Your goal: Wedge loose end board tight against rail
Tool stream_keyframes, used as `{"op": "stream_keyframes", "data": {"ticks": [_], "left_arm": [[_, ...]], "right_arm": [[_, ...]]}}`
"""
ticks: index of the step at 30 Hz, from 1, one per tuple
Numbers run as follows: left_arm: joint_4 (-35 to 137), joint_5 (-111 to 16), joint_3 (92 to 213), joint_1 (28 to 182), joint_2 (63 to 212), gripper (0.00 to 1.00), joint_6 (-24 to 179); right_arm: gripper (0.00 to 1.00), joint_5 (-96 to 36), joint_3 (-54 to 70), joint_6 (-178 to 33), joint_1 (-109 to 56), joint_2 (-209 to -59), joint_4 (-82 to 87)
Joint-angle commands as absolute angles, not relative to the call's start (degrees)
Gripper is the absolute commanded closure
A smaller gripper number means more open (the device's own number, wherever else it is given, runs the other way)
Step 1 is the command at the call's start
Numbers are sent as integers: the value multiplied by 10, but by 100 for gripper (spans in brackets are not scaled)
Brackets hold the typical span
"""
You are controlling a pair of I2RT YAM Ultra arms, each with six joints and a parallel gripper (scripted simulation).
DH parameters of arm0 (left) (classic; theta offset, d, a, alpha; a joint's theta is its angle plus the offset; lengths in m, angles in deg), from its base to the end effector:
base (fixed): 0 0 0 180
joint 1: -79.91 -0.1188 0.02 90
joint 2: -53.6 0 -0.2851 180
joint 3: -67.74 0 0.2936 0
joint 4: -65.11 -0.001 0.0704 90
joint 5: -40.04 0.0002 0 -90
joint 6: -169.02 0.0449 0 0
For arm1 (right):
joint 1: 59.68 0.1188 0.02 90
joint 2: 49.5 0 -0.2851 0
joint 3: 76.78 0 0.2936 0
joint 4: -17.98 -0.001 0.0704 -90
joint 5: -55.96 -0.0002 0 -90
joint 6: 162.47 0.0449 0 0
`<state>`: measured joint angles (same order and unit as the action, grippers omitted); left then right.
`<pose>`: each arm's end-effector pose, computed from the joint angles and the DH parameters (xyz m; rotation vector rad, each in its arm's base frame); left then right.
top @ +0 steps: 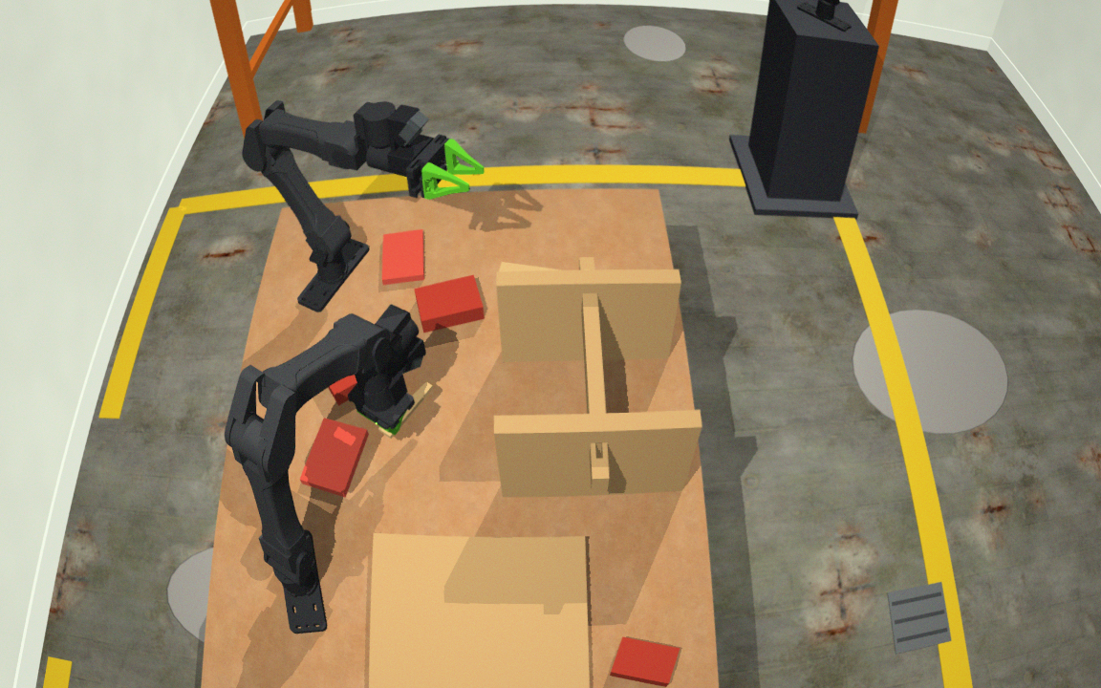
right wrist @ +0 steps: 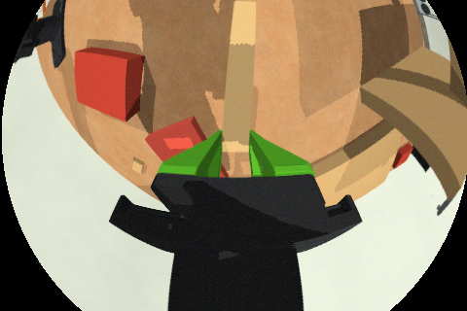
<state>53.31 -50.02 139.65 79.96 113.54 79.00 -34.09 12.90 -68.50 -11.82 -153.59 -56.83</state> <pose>0.2797 0.0008 0.4266 -0.0004 1.5678 -0.0001 0.2510 0.2788 0.2070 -1.1693 2.9022 0.0081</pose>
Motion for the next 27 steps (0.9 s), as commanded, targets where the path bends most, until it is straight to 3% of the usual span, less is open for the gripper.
{"op": "stream_keyframes", "data": {"ticks": [1, 27], "left_arm": [[547, -503, 1423, 805, 1142, 54, 789], [547, -503, 1423, 805, 1142, 54, 789]], "right_arm": [[99, -344, 149, -689, -120, -1534, -578], [99, -339, 259, -1254, -163, -1620, -612]]}}
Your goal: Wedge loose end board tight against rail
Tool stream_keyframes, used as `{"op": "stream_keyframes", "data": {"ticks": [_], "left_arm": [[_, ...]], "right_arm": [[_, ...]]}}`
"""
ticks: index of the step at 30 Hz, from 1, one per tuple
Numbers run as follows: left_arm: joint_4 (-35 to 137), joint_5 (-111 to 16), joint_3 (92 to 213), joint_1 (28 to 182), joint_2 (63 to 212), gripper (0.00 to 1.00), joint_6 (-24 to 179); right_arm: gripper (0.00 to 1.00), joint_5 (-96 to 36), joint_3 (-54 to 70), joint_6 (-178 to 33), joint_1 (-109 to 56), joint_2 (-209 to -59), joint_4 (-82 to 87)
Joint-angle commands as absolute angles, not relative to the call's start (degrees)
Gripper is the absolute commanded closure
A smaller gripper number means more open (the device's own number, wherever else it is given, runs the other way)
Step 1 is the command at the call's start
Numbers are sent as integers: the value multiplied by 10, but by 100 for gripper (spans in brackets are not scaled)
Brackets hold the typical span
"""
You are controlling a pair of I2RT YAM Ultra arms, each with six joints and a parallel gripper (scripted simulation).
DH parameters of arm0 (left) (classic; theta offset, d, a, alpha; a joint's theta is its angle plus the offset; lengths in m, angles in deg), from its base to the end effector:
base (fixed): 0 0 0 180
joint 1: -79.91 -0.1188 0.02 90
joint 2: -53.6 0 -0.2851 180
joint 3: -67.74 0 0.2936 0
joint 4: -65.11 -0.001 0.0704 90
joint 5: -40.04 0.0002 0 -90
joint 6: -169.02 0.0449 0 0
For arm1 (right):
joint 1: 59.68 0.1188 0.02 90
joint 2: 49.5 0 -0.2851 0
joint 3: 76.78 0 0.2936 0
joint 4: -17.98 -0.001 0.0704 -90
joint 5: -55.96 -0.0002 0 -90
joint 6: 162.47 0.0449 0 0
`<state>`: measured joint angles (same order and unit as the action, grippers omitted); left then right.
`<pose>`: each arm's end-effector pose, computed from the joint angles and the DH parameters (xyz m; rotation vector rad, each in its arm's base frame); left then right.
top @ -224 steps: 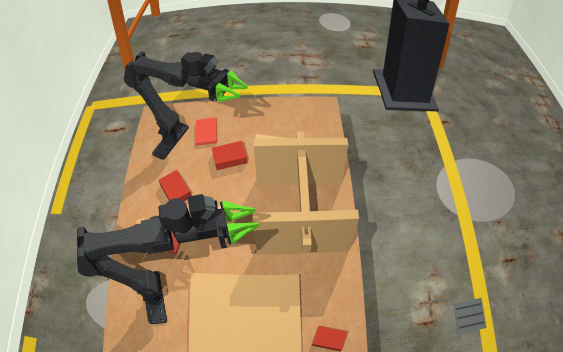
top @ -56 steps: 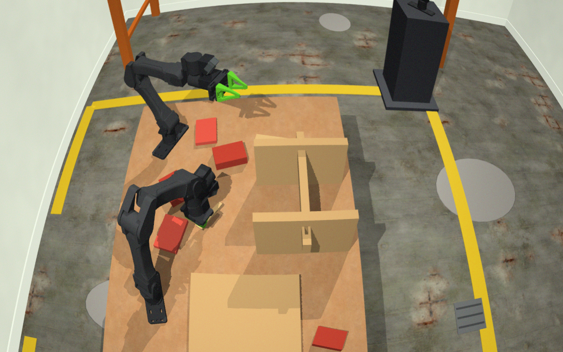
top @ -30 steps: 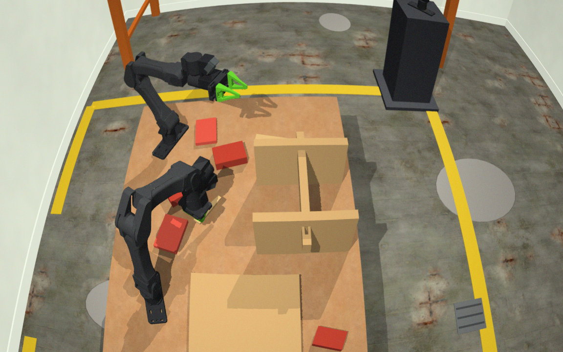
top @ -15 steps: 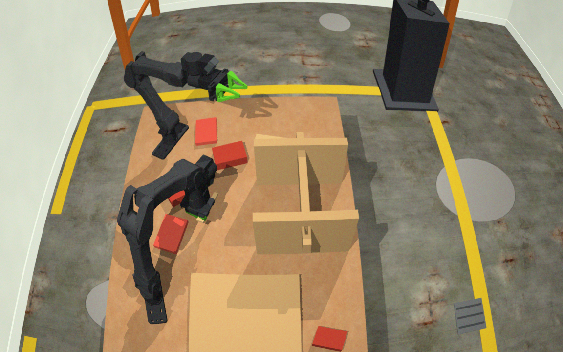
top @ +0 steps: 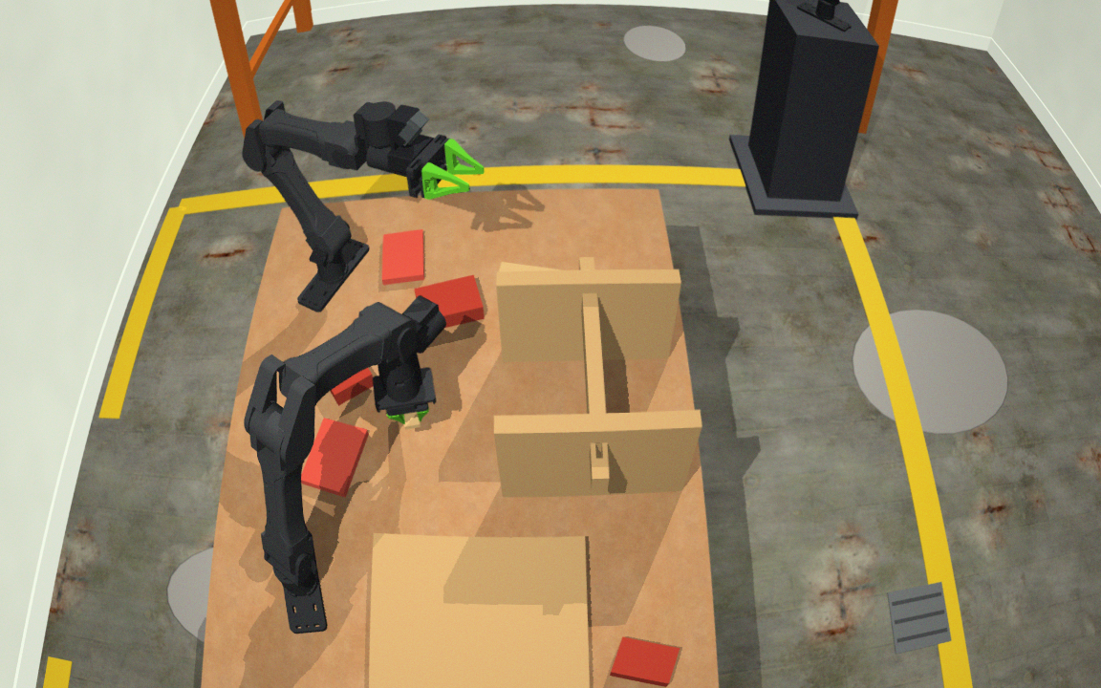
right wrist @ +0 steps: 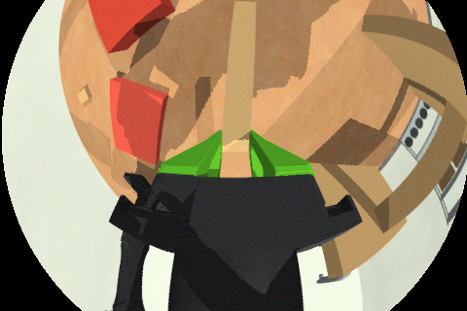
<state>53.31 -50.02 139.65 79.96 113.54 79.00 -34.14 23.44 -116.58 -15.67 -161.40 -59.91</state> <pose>0.2797 0.0008 0.4266 -0.0004 1.5678 -0.0001 0.2975 0.2887 0.2086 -2.1795 2.2522 -0.0027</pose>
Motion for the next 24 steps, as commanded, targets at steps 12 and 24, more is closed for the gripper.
{"op": "stream_keyframes", "data": {"ticks": [12, 24], "left_arm": [[547, -503, 1423, 805, 1142, 54, 789], [547, -503, 1423, 805, 1142, 54, 789]], "right_arm": [[99, -336, 321, -1532, -185, -1666, -631], [99, -329, 375, -1703, -200, -1703, -654]]}}
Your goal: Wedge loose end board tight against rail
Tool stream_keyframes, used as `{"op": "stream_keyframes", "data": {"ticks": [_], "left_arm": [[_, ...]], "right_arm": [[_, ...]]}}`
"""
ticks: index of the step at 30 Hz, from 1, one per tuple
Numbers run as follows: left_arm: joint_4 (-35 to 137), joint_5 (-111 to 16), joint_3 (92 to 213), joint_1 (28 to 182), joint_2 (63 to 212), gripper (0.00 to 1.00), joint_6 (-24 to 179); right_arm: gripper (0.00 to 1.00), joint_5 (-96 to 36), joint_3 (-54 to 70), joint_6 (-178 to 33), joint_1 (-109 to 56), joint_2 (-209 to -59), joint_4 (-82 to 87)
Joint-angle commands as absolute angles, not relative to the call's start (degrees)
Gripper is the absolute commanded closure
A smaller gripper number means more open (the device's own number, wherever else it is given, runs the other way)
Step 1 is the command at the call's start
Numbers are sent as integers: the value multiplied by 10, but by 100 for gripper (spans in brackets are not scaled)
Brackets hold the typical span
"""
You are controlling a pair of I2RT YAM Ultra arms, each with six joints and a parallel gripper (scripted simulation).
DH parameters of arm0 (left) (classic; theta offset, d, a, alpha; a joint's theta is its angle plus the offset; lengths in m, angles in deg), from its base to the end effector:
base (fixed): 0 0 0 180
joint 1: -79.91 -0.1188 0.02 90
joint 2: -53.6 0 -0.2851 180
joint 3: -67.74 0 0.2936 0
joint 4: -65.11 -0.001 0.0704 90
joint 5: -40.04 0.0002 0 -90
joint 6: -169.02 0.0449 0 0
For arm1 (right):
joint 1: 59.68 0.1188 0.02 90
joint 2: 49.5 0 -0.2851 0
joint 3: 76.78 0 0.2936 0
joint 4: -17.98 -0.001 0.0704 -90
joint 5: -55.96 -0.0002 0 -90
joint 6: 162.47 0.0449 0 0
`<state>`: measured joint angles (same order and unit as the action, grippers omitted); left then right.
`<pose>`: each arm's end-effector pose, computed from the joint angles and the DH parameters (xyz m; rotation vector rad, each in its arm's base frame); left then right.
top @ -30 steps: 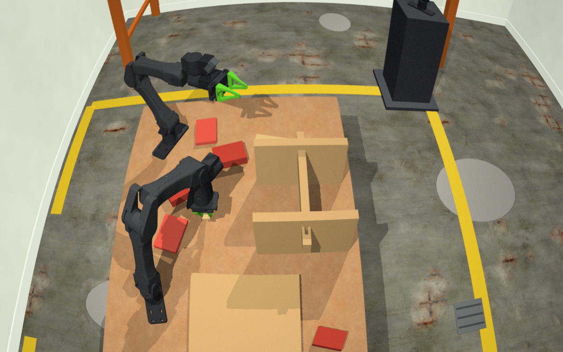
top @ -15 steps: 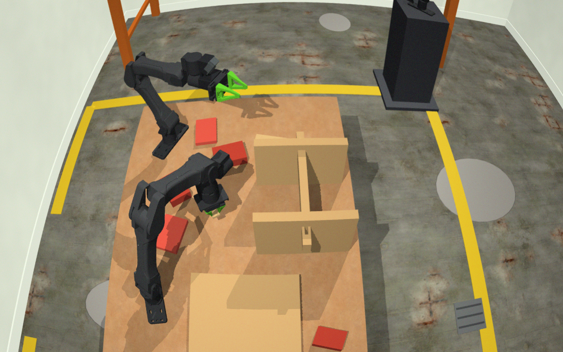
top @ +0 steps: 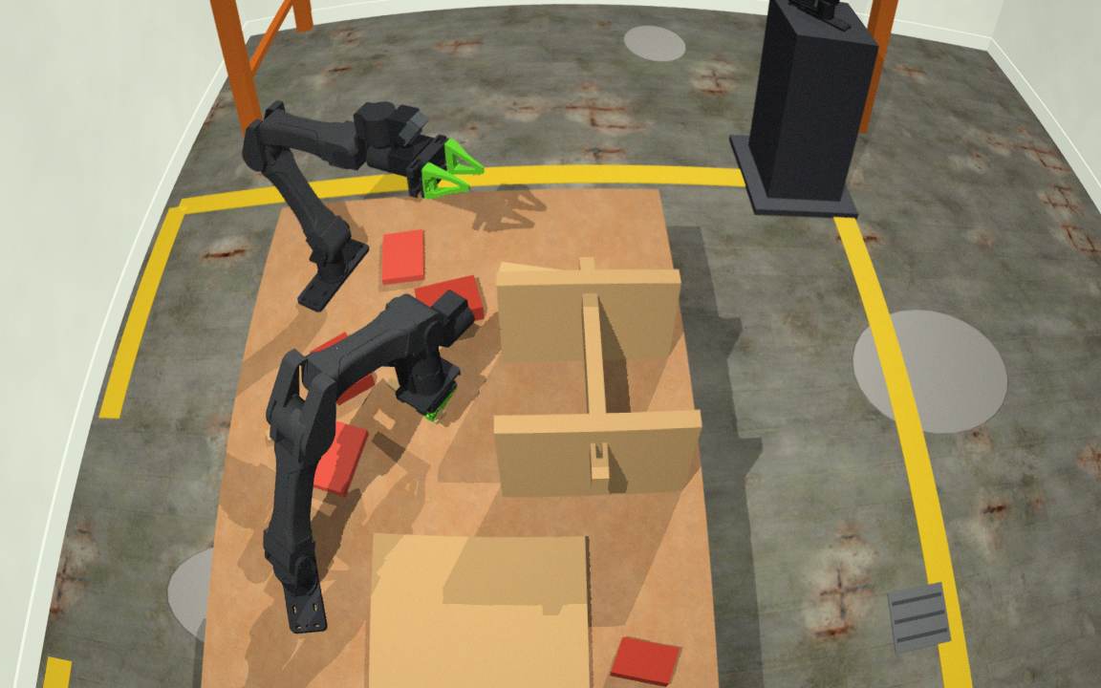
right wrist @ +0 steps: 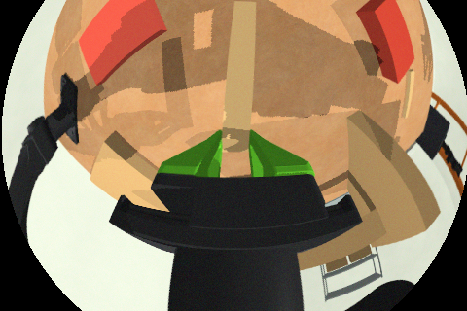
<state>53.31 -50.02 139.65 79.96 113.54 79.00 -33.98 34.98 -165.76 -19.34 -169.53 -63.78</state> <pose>0.2797 0.0008 0.4266 -0.0004 1.5678 -0.0001 0.3446 0.2940 0.2081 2.8879 -1.2368 -0.0018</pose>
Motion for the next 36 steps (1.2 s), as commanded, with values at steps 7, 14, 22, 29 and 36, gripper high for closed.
{"op": "stream_keyframes", "data": {"ticks": [7, 14, 22, 29, 36], "left_arm": [[547, -503, 1423, 805, 1142, 54, 789], [547, -503, 1423, 805, 1142, 54, 789], [547, -503, 1423, 805, 1142, 54, 789], [547, -503, 1423, 805, 1142, 54, 789], [547, -503, 1423, 805, 1142, 54, 789]], "right_arm": [[99, -329, 342, -1657, -197, -1709, -630], [99, -330, 328, -1657, -198, -1699, -613], [99, -331, 307, -1657, -196, -1712, -587], [99, -332, 295, -1659, -195, -1707, -573], [99, -333, 281, -1657, -192, -1712, -552]]}}
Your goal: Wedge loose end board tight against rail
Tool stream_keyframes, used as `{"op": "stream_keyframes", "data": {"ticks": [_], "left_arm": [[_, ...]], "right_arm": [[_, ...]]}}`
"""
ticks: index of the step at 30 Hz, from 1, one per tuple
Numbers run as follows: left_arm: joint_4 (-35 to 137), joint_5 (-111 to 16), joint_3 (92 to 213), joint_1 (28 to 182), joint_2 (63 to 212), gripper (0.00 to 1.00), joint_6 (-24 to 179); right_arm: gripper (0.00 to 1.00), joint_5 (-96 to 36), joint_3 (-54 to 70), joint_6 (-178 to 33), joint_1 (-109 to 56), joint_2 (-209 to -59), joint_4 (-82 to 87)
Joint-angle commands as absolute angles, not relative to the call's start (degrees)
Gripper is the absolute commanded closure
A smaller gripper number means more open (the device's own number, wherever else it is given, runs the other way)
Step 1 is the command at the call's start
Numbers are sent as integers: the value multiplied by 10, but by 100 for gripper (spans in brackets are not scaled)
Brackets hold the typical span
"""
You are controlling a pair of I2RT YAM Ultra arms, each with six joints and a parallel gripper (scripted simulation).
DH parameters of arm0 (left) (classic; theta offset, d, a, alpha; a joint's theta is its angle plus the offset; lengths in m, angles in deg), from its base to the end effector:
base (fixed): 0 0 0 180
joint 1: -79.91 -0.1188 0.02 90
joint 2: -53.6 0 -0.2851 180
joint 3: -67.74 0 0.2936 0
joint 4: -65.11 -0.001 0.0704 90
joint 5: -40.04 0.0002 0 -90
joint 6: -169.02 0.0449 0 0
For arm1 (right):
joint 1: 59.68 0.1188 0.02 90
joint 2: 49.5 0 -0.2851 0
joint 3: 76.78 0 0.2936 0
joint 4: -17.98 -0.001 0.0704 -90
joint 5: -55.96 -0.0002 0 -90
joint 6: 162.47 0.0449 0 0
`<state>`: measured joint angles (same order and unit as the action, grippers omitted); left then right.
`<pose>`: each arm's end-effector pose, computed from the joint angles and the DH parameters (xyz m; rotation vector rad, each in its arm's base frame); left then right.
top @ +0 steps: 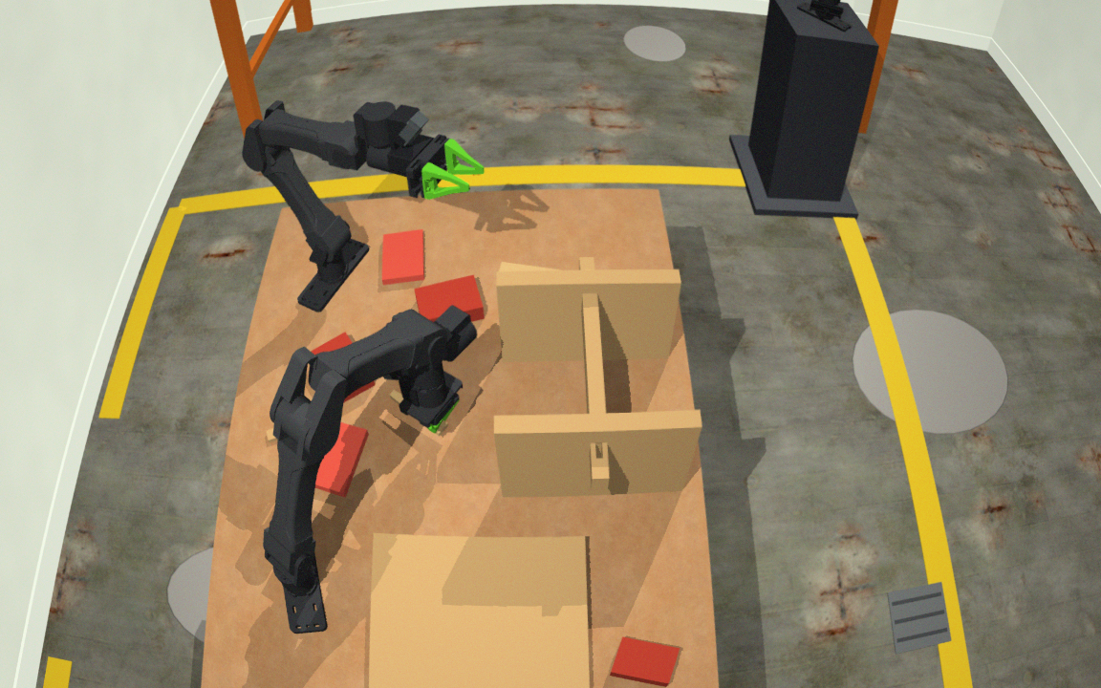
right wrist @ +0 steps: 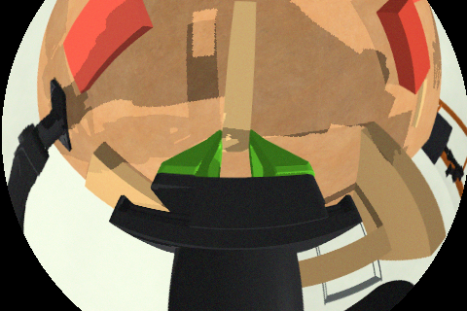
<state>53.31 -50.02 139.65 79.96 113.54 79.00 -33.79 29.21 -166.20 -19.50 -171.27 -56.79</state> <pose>0.2797 0.0008 0.4266 -0.0004 1.5678 -0.0001 0.3441 0.2921 0.1660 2.8848 -1.2272 -0.0129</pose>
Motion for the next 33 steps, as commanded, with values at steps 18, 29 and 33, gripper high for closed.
{"op": "stream_keyframes", "data": {"ticks": [18, 29, 33], "left_arm": [[547, -503, 1423, 805, 1142, 54, 789], [547, -503, 1423, 805, 1142, 54, 789], [547, -503, 1423, 805, 1142, 54, 789]], "right_arm": [[99, -336, 262, -1658, -199, -1716, -523], [99, -339, 256, -1657, -198, -1734, -517], [99, -336, 243, -1657, -197, -1729, -508]]}}
